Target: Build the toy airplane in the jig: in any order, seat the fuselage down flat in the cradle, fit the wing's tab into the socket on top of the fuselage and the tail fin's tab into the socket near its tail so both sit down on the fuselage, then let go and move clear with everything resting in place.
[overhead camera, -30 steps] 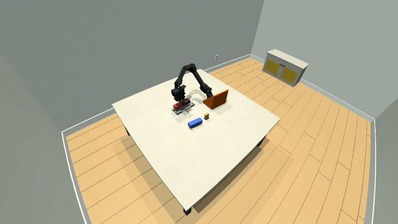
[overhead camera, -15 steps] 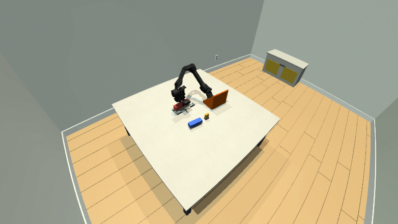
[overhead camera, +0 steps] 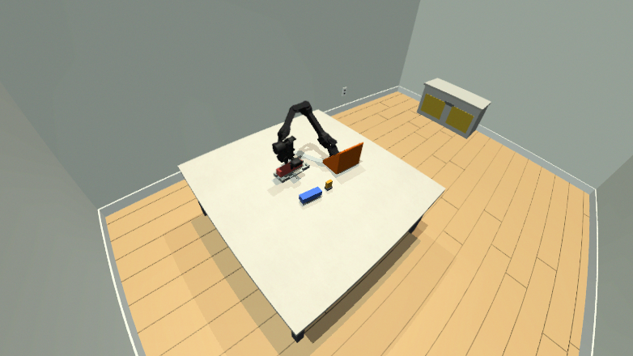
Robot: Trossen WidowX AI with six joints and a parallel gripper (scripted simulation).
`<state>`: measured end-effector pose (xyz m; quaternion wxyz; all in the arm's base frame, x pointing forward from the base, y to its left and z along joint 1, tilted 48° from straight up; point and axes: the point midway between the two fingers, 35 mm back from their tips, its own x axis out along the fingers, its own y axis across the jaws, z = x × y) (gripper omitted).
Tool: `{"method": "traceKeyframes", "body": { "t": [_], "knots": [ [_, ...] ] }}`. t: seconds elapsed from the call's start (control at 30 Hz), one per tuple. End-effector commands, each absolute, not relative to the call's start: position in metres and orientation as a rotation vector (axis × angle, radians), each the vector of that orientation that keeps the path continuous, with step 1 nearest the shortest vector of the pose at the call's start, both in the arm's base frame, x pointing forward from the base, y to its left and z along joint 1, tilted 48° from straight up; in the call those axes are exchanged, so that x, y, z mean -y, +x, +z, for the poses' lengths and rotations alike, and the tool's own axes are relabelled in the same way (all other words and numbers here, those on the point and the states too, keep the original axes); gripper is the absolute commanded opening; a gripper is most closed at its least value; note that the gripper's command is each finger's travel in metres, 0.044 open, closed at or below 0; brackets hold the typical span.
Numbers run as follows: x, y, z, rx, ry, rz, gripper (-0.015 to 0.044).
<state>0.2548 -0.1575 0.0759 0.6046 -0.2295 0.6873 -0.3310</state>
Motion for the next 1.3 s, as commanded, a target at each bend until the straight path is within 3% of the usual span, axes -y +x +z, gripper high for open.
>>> {"method": "traceKeyframes", "body": {
  "t": [0.0, 0.13, 0.4, 0.67, 1.27],
  "knots": [
    [0.158, 0.255, 0.076, -1.591, -0.531, -0.767, 0.0346],
    [0.158, 0.255, 0.076, -1.591, -0.531, -0.767, 0.044],
    [0.156, 0.256, 0.077, -1.591, -0.53, -0.766, 0.044],
    [0.084, 0.273, 0.144, -1.595, -0.533, -0.762, 0.044],
    [0.084, 0.279, 0.148, -1.514, -0.412, -0.888, 0.044]
  ]
}}
